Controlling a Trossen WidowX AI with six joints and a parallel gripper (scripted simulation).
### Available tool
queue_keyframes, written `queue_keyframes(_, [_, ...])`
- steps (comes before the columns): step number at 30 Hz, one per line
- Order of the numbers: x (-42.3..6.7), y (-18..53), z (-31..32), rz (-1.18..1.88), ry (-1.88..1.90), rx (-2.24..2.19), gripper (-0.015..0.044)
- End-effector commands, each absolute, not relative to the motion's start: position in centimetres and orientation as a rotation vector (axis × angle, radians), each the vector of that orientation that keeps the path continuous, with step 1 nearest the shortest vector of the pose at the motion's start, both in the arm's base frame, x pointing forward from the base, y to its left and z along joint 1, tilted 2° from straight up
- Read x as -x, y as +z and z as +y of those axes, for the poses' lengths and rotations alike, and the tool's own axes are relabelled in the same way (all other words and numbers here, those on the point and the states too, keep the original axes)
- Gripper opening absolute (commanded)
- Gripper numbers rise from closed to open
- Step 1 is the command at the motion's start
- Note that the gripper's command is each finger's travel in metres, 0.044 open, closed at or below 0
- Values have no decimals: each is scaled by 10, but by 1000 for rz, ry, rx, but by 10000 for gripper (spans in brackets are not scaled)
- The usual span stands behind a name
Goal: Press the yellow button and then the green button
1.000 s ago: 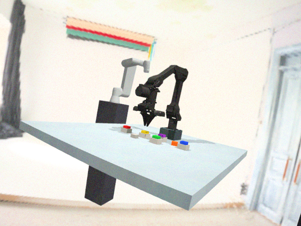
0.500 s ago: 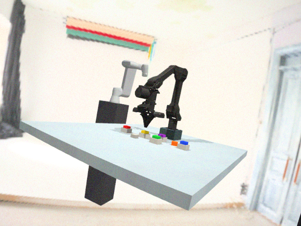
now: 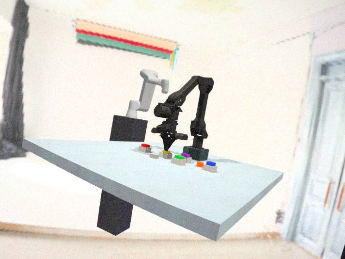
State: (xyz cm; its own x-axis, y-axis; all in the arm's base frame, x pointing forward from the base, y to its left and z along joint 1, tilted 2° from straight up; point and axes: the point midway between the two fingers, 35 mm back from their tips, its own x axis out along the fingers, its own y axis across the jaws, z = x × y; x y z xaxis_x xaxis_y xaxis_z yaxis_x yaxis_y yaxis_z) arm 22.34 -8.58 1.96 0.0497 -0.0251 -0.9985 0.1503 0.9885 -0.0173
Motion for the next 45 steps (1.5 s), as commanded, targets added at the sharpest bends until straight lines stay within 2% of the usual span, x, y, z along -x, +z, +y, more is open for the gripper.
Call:
queue_keyframes(1, [-222,15,-84,1521,-126,-102,20])
queue_keyframes(18, [-222,15,-84,1521,-126,-102,20])
queue_keyframes(22, [-221,46,-84,1521,-126,-102,20])
queue_keyframes(27, [-221,52,-84,1521,-126,-102,20])
queue_keyframes(32, [-218,108,-83,1521,-126,-102,20])
queue_keyframes(37, [-220,111,-82,1521,-126,-102,20])
queue_keyframes(45, [-280,114,-1,1517,-120,-108,20])
